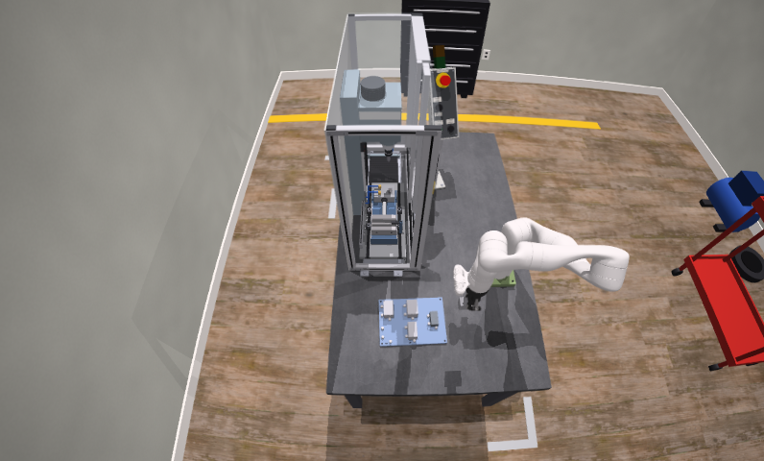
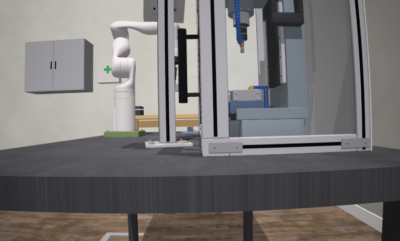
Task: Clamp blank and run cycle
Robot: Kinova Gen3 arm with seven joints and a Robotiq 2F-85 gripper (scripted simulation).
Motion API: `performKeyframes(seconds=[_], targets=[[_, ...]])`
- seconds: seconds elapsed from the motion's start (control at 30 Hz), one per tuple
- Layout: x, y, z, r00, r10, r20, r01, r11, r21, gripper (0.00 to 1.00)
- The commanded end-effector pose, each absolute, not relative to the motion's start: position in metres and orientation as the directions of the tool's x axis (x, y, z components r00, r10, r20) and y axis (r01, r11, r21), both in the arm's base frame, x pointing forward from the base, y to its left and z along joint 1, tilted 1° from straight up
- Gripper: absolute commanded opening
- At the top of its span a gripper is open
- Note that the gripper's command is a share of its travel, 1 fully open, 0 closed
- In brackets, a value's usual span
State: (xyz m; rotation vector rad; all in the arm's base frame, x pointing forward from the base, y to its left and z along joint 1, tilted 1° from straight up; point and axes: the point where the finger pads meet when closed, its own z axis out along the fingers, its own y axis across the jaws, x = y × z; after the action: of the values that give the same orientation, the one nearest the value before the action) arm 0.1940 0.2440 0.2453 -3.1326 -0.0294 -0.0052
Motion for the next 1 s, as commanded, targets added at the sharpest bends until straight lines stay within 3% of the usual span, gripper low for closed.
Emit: performKeyframes(seconds=[0.0,0.97], targets=[[0.195,0.218,0.255,1.0,0.019,0.005,0.019,-1.0,-0.011,0.1],[0.196,0.161,0.273,1.0,0.019,0.005,0.019,-1.0,-0.011,0.1]])
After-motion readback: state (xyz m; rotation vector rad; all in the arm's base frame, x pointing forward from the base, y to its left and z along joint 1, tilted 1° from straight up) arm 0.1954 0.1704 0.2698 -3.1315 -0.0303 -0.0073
